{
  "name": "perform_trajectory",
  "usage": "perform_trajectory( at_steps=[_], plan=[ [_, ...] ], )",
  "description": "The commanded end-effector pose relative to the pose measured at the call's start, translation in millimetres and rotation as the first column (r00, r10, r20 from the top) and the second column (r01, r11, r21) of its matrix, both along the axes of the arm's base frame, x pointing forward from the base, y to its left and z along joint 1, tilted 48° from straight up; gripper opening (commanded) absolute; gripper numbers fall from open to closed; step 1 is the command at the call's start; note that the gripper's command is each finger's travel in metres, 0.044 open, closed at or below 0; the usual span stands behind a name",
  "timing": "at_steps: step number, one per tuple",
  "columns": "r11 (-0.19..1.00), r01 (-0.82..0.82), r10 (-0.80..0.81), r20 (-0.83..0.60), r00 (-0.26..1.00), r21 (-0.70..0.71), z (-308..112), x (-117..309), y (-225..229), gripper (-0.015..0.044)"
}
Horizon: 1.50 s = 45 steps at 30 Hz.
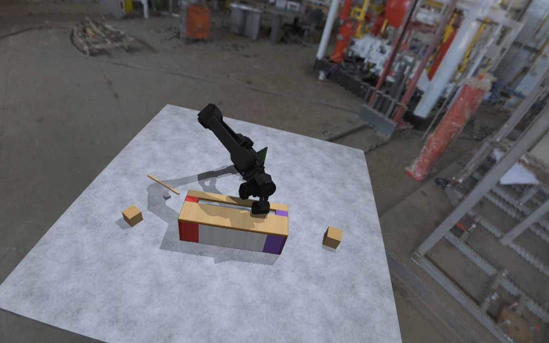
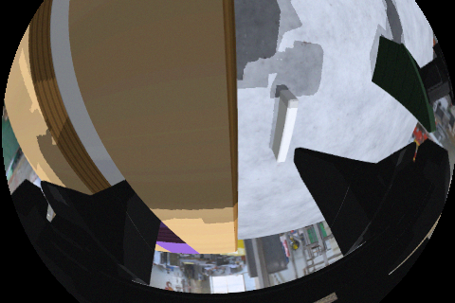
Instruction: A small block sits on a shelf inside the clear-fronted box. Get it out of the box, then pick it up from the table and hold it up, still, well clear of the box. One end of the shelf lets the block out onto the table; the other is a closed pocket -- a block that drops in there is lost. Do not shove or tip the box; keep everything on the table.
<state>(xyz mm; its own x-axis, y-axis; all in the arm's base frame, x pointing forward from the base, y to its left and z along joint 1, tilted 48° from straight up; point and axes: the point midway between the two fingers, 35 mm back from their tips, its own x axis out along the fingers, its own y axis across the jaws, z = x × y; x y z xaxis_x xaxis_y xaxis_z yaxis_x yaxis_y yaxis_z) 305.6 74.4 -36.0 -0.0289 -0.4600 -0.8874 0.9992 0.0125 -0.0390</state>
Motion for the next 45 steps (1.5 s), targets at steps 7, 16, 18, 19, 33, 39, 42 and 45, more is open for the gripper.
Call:
perform_trajectory(
  at_steps=[7, 16, 18, 19, 33, 39, 42, 45],
  plan=[
    [1.0, 0.005, -0.005, -0.003, 1.0, 0.002, -10, -1, 11, 0.04],
    [1.0, 0.0, 0.0, -0.009, 1.0, -0.001, 33, -1, 54, 0.04],
    [1.0, 0.0, 0.0, -0.009, 1.0, -0.001, 33, -1, 54, 0.04],
    [1.0, -0.012, 0.012, -0.004, 1.0, 0.0, 30, 1, 53, 0.04],
    [0.356, -0.901, 0.841, -0.505, 0.193, 0.249, 17, -16, 68, 0.0285],
    [-0.107, -0.843, 0.714, -0.549, -0.435, 0.528, 13, -21, 75, 0.0285],
    [-0.257, -0.716, 0.554, -0.508, -0.66, 0.649, 12, -24, 78, 0.0285],
    [-0.338, -0.589, 0.406, -0.451, -0.795, 0.734, 11, -26, 79, 0.0285]
  ],
)
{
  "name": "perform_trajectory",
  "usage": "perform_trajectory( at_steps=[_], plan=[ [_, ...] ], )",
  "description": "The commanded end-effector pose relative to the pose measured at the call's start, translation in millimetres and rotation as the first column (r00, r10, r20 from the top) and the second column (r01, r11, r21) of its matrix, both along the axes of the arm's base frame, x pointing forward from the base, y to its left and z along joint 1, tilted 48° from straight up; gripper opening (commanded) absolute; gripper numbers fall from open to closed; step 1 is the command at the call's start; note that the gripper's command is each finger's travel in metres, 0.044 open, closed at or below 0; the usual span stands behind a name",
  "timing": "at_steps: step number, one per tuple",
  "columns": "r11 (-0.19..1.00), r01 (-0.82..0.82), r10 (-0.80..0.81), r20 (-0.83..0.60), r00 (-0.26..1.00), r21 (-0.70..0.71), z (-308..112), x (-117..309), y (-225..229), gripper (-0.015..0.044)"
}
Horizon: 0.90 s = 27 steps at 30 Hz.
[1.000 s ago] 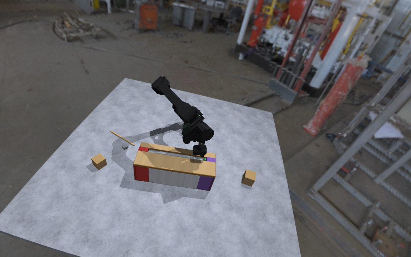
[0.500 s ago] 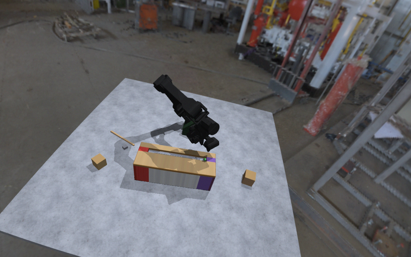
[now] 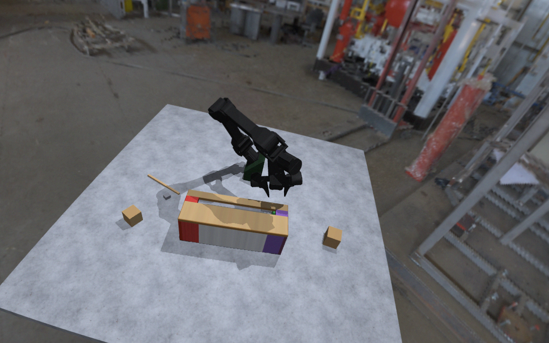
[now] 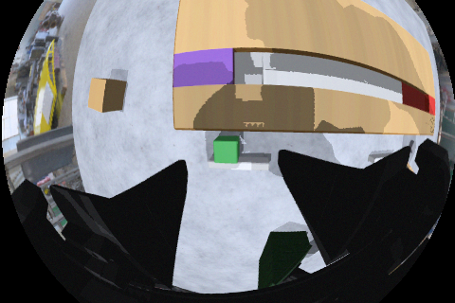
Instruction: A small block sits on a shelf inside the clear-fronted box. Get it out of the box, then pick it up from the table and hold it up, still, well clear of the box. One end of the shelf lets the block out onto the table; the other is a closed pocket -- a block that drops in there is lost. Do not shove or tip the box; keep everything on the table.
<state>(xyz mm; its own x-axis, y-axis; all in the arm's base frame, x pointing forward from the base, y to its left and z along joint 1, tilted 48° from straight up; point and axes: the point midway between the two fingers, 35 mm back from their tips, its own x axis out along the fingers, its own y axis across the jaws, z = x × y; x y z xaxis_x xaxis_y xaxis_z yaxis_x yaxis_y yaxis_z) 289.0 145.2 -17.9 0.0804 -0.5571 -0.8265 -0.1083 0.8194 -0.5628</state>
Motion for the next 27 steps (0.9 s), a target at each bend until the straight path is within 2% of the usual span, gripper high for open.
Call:
perform_trajectory(
  at_steps=[1, 7, 13, 21, 27],
  plan=[
    [0.696, -0.718, 0.636, -0.474, 0.61, 0.011, -8, -10, 9, 0.0285],
    [0.427, -0.895, 0.722, -0.645, 0.249, 0.132, -10, -14, 14, 0.0285],
    [0.149, -0.939, 0.657, -0.741, -0.141, 0.311, -11, -18, 17, 0.0285],
    [-0.143, -0.798, 0.36, -0.72, -0.593, 0.586, -13, -23, 23, 0.0285],
    [-0.249, -0.573, 0.039, -0.583, -0.812, 0.781, -14, -27, 27, 0.0285]
  ],
)
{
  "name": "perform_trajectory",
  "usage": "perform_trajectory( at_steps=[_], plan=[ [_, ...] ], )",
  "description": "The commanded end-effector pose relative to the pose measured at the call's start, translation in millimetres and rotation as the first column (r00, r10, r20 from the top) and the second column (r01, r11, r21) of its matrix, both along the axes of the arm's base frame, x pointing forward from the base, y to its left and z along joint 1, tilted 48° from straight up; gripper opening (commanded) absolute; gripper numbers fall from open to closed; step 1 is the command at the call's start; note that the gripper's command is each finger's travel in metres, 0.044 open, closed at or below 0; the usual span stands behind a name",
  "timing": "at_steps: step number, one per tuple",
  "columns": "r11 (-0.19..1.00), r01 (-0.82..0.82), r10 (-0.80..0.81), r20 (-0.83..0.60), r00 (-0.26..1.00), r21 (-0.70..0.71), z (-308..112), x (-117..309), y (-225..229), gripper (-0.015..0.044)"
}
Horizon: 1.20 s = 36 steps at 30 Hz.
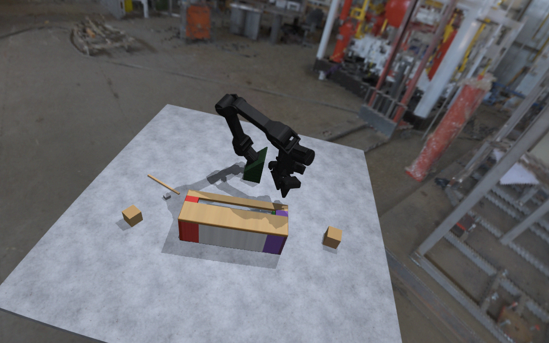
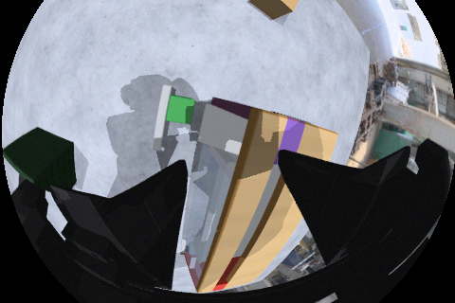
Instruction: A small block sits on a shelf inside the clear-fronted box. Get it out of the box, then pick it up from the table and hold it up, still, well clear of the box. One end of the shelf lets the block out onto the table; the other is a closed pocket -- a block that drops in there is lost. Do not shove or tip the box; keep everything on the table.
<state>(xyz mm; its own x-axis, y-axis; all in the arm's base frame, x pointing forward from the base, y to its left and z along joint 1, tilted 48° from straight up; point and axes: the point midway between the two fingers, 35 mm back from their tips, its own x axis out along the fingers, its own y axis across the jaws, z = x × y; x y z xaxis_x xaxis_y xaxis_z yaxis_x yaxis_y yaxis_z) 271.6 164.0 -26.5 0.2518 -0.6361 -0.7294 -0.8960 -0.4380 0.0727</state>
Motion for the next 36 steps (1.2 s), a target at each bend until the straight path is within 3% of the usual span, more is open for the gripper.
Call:
perform_trajectory(
  at_steps=[1, 7, 23, 29, 36],
  plan=[
    [0.719, -0.684, 0.524, -0.553, 0.648, -0.121, -6, -10, 9, 0.0285],
    [0.525, -0.85, 0.561, -0.728, 0.394, -0.055, -7, -13, 11, 0.0285],
    [0.524, -0.85, 0.561, -0.729, 0.393, -0.055, -9, -12, 10, 0.0285],
    [0.524, -0.85, 0.56, -0.729, 0.394, -0.057, -66, -12, -49, 0.0285],
    [0.524, -0.85, 0.559, -0.729, 0.395, -0.058, -72, -14, -58, 0.0285]
  ],
)
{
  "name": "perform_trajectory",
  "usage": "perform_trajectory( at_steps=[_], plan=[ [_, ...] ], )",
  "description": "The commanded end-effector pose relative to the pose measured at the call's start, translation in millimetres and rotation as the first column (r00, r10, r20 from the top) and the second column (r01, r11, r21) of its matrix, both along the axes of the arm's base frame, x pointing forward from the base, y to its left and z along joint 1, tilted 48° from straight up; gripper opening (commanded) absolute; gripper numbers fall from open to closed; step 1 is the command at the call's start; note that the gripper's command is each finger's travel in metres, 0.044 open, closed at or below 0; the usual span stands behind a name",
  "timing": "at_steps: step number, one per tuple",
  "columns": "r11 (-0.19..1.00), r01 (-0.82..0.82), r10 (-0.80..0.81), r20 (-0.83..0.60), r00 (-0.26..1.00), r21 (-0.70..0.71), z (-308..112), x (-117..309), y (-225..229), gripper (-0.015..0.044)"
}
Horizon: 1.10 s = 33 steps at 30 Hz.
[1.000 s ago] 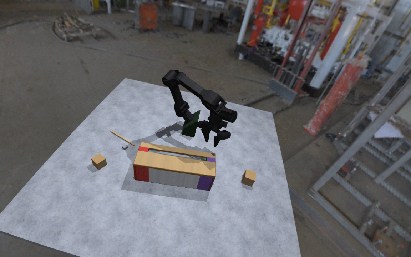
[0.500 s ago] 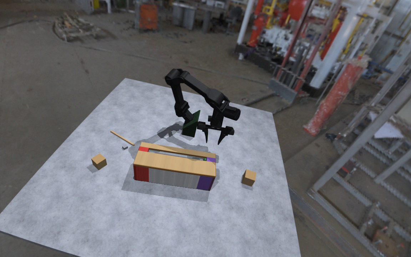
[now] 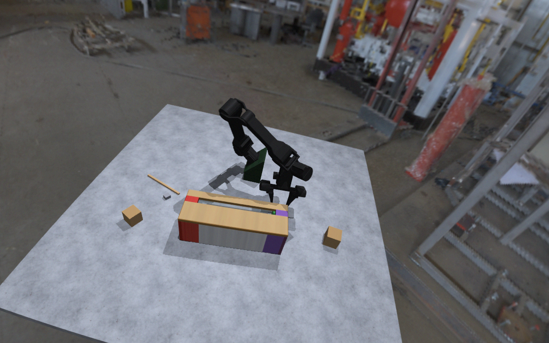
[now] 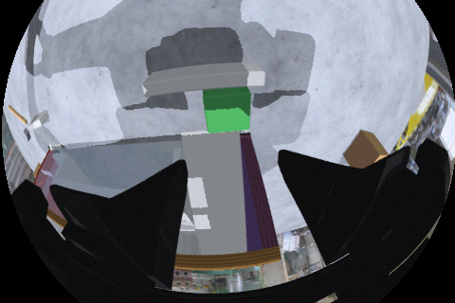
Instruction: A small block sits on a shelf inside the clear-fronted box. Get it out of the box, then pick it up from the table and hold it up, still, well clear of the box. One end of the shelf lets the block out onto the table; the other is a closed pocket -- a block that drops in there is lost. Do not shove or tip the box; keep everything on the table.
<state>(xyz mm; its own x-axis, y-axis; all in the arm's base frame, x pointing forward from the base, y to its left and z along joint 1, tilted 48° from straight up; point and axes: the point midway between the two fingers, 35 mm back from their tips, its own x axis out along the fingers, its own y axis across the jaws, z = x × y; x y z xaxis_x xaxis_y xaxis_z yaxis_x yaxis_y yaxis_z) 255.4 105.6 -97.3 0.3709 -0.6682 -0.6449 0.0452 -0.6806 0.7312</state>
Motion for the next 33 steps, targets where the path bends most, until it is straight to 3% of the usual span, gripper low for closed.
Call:
perform_trajectory(
  at_steps=[1, 33],
  plan=[
    [1.0, -0.01, 0.01, 0.011, 1.0, 0.005, -2, 3, -1, 0.0285],
    [1.0, -0.01, 0.01, 0.012, 1.0, 0.003, -36, 0, -39, 0.0285]
  ],
)
